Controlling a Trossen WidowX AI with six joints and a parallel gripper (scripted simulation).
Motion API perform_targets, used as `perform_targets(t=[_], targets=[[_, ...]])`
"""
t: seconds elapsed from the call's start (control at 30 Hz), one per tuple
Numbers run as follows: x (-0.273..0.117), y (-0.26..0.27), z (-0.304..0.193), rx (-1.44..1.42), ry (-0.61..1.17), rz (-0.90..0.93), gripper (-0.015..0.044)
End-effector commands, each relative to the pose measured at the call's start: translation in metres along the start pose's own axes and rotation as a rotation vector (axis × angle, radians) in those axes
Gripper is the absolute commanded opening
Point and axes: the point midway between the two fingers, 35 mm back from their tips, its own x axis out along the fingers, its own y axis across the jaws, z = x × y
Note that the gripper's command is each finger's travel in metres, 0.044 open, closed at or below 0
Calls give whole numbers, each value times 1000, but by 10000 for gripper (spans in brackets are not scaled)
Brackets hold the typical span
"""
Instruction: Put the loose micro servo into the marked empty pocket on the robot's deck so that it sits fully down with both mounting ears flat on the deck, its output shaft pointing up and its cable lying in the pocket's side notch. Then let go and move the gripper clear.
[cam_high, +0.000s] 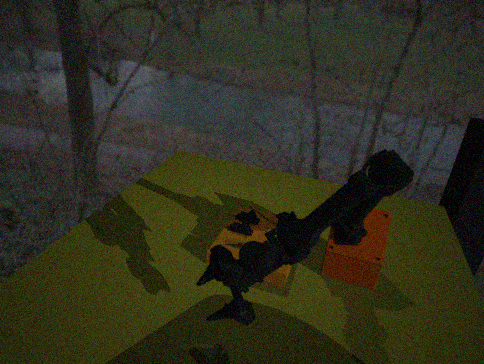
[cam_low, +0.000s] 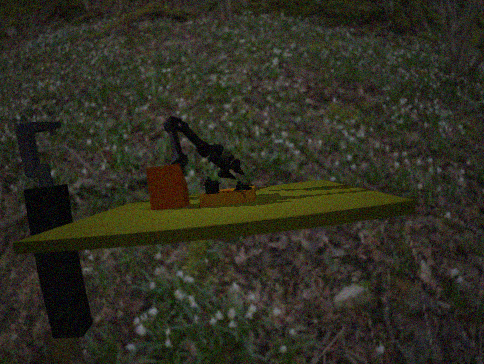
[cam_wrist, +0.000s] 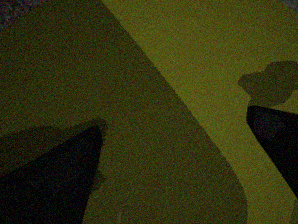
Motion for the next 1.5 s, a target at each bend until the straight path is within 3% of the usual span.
perform_targets(t=[0.0,0.4,0.83,1.47], targets=[[10,-48,-19,-22,110,-106,440],[-2,-164,-69,26,385,-339,440],[-59,-261,-128,227,667,-495,440],[-167,-316,-206,728,921,-465,440]])
